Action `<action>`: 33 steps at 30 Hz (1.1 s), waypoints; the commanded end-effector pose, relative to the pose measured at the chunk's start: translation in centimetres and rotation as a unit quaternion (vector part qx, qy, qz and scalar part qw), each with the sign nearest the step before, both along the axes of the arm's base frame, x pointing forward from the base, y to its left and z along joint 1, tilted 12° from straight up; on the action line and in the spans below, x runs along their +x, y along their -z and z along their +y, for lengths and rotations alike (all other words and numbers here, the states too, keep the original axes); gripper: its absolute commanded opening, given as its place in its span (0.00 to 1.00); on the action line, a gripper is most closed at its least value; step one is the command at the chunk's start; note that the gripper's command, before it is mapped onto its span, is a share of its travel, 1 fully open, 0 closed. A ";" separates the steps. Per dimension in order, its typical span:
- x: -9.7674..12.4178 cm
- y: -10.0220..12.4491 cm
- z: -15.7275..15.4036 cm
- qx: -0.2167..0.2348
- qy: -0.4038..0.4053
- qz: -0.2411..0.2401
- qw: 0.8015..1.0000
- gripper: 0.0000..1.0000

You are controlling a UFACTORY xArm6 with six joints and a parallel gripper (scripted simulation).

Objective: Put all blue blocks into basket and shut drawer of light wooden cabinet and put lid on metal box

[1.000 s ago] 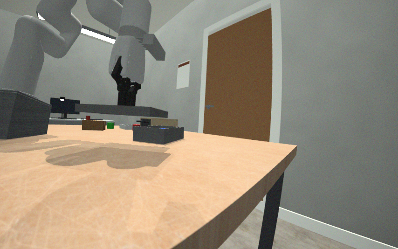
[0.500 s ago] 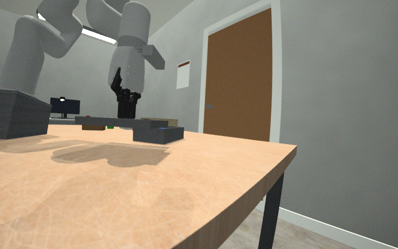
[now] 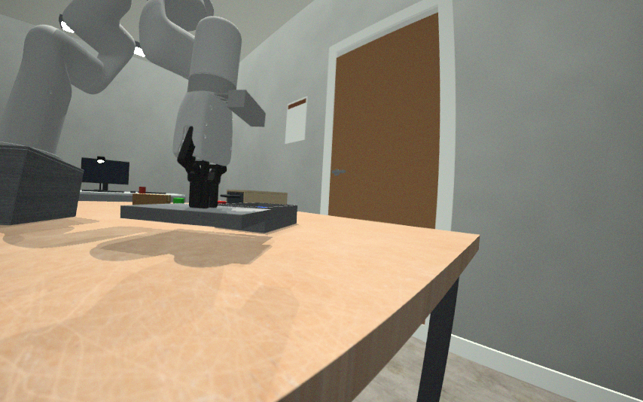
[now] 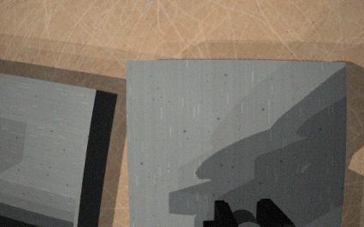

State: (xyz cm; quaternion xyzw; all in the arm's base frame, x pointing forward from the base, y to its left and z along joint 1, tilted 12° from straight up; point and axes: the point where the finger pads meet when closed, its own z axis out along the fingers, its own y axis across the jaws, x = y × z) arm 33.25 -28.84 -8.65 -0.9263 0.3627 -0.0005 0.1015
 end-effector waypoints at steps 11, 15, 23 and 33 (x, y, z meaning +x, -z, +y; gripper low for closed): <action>0.3 1.7 0.2 -0.001 0.000 -0.002 1.000 0.00; 0.3 2.0 0.2 -0.001 0.000 -0.002 1.000 0.00; 0.3 2.5 0.3 -0.001 0.000 -0.002 1.000 0.00; 0.3 2.7 0.3 -0.001 0.000 -0.002 1.000 0.00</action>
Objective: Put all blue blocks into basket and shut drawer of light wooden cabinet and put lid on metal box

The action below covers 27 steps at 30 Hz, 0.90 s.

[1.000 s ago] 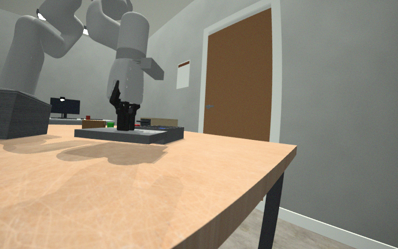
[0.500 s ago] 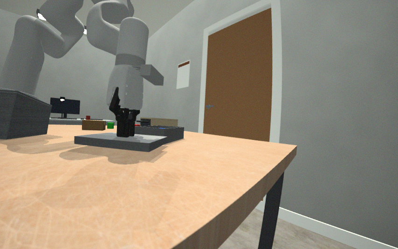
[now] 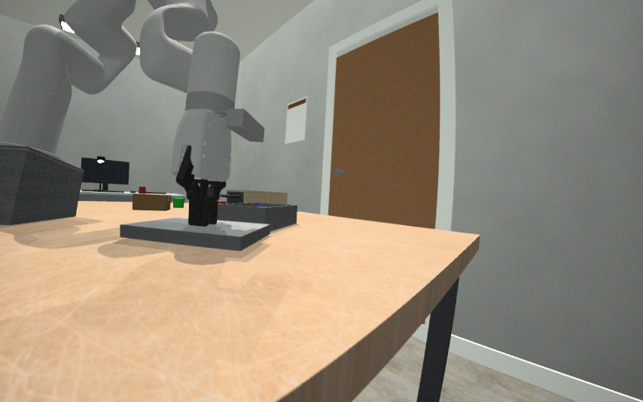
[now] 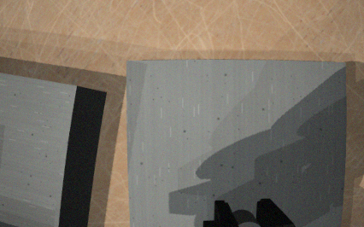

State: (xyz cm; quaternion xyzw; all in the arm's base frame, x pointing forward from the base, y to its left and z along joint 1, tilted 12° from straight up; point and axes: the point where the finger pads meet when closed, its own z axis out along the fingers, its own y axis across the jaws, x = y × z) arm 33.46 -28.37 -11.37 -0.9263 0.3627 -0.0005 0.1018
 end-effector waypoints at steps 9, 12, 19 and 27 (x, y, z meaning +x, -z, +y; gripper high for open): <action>0.1 0.0 -0.1 -0.001 0.000 -0.001 1.000 0.00; 0.1 0.0 -0.1 -0.001 0.000 -0.001 1.000 0.00; 0.1 0.0 -0.1 -0.001 0.000 -0.001 1.000 0.28; 0.1 0.0 -0.1 -0.001 0.000 -0.001 1.000 0.28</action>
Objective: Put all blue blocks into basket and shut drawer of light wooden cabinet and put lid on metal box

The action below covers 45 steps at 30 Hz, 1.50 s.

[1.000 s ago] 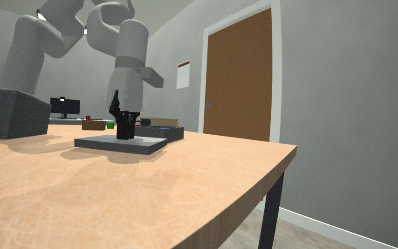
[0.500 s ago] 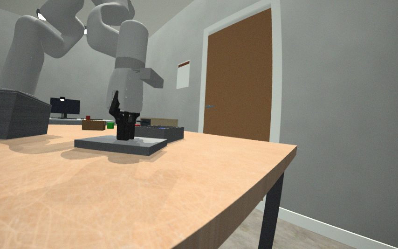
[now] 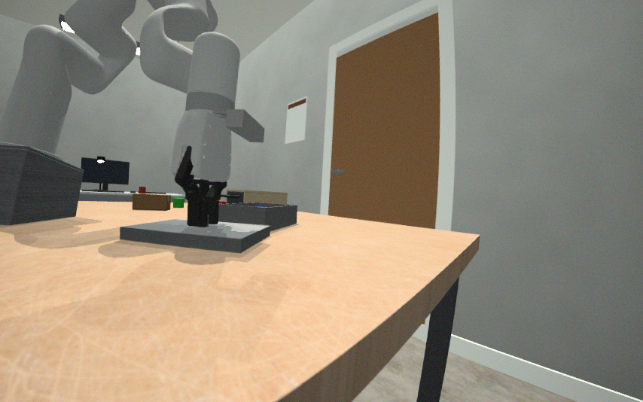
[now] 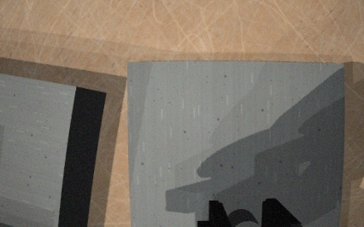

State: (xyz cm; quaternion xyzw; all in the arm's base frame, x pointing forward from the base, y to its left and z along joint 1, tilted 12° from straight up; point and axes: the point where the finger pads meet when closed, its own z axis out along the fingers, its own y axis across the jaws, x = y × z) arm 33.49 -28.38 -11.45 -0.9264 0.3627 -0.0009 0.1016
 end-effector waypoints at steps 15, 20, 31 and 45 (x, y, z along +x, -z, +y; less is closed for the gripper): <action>0.1 -0.1 -0.1 -0.001 0.000 -0.001 1.000 0.28; 0.1 -0.1 -0.1 -0.001 0.000 -0.001 1.000 0.28; 0.1 -0.2 -0.1 -0.001 0.000 -0.001 1.000 0.28; -0.1 -2.2 -0.5 -0.001 0.000 -0.001 1.000 0.28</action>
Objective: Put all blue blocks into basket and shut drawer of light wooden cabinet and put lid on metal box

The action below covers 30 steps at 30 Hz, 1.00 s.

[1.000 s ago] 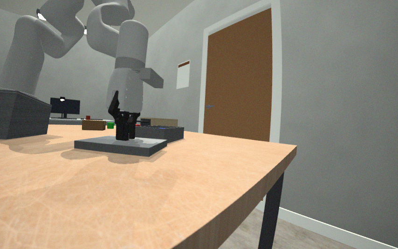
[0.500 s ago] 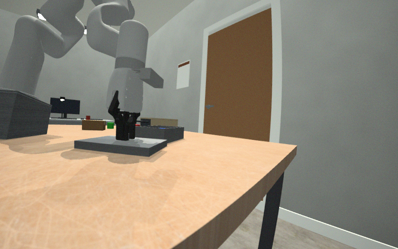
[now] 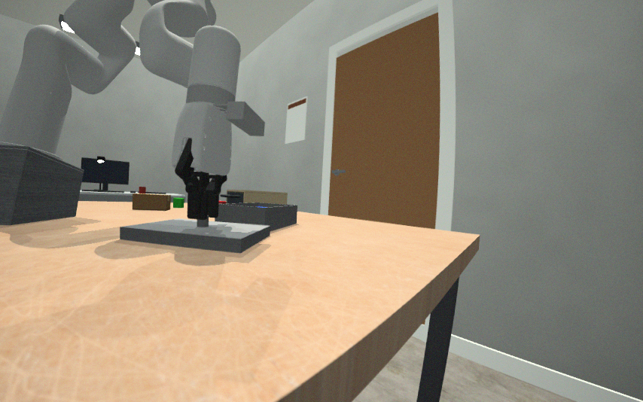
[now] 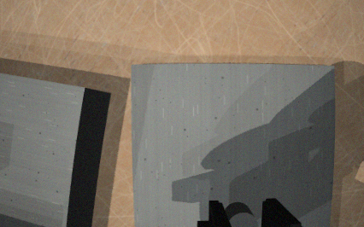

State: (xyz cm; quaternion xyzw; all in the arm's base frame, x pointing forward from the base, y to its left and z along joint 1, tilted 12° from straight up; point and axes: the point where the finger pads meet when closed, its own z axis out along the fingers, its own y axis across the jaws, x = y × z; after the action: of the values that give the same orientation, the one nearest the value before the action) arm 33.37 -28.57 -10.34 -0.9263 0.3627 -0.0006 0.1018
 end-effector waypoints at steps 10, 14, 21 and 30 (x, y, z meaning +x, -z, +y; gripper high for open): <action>-0.2 -4.0 -0.9 -0.002 0.000 -0.001 1.000 0.28; -0.3 -5.8 -1.2 -0.002 0.000 -0.001 1.000 0.28; -0.6 -8.9 -1.8 -0.002 0.000 -0.001 1.000 0.28; -0.8 -11.5 -2.3 -0.002 0.000 -0.001 1.000 0.28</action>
State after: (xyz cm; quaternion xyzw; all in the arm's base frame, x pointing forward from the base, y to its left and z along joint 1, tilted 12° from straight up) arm 32.59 -30.44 -0.56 -0.9263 0.3628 -0.0002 0.1019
